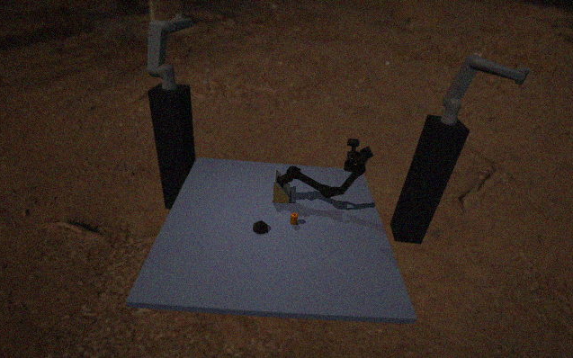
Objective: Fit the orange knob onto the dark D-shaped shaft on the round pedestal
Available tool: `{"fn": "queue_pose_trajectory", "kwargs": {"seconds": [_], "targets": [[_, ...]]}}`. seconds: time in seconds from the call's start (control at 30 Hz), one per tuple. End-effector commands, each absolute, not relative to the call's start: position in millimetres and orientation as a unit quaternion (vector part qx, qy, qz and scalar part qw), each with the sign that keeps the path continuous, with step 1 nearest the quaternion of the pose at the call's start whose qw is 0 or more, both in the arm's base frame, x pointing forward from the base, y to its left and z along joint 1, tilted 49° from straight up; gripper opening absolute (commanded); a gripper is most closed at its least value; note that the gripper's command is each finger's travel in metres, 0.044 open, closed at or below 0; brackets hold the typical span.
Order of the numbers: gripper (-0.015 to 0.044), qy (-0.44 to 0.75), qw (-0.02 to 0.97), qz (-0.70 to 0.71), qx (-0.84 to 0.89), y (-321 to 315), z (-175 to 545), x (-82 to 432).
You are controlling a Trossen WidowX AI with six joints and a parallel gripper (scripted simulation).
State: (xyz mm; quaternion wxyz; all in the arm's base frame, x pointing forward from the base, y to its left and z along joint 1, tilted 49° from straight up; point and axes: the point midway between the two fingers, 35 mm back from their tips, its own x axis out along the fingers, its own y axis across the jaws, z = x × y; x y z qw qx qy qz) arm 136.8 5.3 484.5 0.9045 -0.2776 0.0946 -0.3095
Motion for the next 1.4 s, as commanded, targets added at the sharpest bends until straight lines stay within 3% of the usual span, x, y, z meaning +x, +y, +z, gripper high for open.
{"fn": "queue_pose_trajectory", "kwargs": {"seconds": [0.0, 0.27, 0.57, 0.87, 1.13, 1.37], "targets": [[0.044, 0.098, 0.946, -0.254, -0.177, -40.9, 470.4, 129.5], [0.044, 0.162, 0.983, -0.083, 0.022, -108.2, 402.8, 168.5], [0.044, 0.27, 0.948, 0.052, 0.162, -105.6, 324.9, 225.4], [0.044, 0.462, 0.821, 0.218, 0.256, -34.2, 203.5, 268.6], [0.044, 0.651, 0.636, 0.319, 0.264, 60.6, 105.5, 238.3], [0.044, 0.666, 0.619, 0.324, 0.261, 67.8, 98.4, 233.6]]}}
